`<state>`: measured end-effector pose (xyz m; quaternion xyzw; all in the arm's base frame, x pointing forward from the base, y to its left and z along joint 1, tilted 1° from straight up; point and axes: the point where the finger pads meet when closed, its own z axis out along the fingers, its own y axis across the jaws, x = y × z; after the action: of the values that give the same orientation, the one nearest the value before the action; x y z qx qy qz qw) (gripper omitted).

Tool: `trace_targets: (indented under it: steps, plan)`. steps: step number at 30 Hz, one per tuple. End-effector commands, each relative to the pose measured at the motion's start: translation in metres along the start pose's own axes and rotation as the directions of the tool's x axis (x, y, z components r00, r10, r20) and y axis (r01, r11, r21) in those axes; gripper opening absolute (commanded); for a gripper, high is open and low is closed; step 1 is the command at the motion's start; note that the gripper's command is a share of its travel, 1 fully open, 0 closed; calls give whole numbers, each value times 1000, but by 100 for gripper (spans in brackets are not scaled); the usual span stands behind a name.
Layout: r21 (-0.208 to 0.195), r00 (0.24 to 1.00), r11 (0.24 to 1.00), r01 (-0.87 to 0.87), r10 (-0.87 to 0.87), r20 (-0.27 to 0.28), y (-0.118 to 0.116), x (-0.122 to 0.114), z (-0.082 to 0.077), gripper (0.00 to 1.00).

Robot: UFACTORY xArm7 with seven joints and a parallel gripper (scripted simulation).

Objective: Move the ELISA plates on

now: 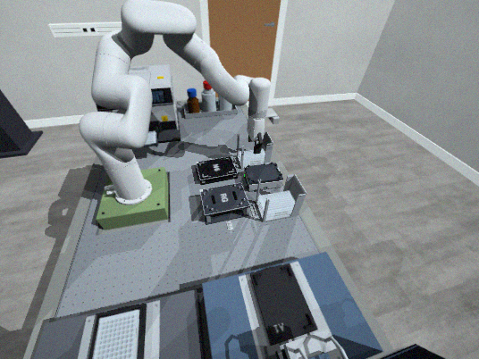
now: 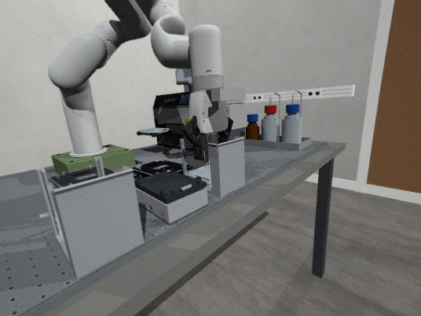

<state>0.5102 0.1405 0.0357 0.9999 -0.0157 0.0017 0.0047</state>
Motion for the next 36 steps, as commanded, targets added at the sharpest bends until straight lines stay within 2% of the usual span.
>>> trace_targets:
  steps: [1,15,36]
  plan:
    - [1,1000,1000,0,0,-5,0,2,1,100]
    - [1,1000,1000,0,0,-5,0,2,20,100]
    - [1,1000,1000,0,0,-5,0,2,21,100]
